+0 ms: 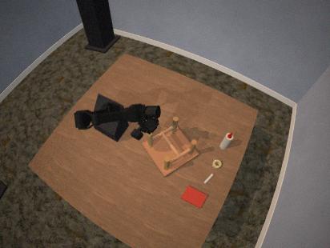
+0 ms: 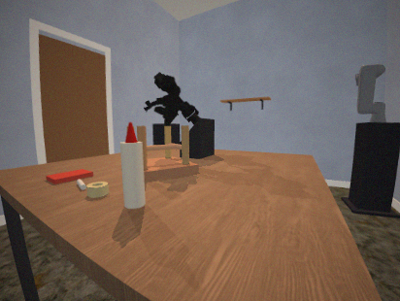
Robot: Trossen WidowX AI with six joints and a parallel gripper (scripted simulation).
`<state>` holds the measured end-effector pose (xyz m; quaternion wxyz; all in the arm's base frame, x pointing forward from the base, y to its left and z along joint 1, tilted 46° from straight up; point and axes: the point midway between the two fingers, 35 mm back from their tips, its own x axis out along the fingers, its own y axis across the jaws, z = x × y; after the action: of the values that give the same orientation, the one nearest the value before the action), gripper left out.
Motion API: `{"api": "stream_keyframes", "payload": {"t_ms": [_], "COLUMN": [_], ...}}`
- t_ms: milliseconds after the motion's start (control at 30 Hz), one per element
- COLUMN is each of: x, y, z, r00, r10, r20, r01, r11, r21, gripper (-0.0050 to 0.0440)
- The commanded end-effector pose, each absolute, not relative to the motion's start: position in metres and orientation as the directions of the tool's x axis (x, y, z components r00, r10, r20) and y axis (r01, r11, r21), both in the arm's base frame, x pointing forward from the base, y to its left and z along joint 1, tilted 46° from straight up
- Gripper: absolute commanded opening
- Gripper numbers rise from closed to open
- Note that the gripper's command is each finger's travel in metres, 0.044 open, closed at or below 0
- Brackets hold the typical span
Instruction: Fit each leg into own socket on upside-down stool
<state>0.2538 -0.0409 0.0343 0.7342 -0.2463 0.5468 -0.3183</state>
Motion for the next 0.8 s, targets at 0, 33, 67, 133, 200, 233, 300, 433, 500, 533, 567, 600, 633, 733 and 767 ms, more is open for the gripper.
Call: {"api": "stream_keyframes", "payload": {"t_ms": [0,33,67,133,200,233,300,433,500,533,567,600,633,733,767], "x": [0.2513,0.2513,0.2513,0.2513,0.2513,0.2513,0.2513,0.2512,0.2512,0.2512,0.2512,0.2512,0.2512,0.2511,0.2511], "y": [-0.0508,-0.0509,-0.0510,-0.0512,-0.0514,-0.0515,-0.0515,-0.0517,-0.0518,-0.0519,-0.0520,-0.0521,-0.0522,-0.0524,-0.0525], "z": [0.0252,0.0251,0.0250,0.0248,0.0246,0.0245,0.0245,0.0244,0.0243,0.0242,0.0241,0.0240,0.0239,0.0236,0.0235], "r00": [0.166,0.166,0.166,0.166,0.166,0.166,0.166,0.166,0.166,0.166,0.166,0.166,0.166,0.166,0.166], "r10": [-0.738,-0.738,-0.738,-0.738,-0.738,-0.738,-0.738,-0.738,-0.738,-0.738,-0.738,-0.738,-0.738,-0.738,-0.738], "r20": [-0.654,-0.654,-0.654,-0.654,-0.654,-0.654,-0.654,-0.654,-0.654,-0.654,-0.654,-0.654,-0.654,-0.654,-0.654], "r01": [0.207,0.207,0.207,0.207,0.207,0.207,0.207,0.207,0.207,0.207,0.207,0.207,0.207,0.207,0.207], "r11": [0.674,0.674,0.674,0.674,0.674,0.674,0.674,0.674,0.674,0.674,0.674,0.674,0.674,0.674,0.674], "r21": [-0.709,-0.709,-0.709,-0.709,-0.709,-0.709,-0.709,-0.709,-0.709,-0.709,-0.709,-0.709,-0.709,-0.709,-0.709], "gripper": [0.0000,0.0000,0.0000,0.0000,0.0000,0.0000,0.0000,0.0000,0.0000,0.0000,0.0000,0.0000,0.0000,0.0000,0.0000]}}
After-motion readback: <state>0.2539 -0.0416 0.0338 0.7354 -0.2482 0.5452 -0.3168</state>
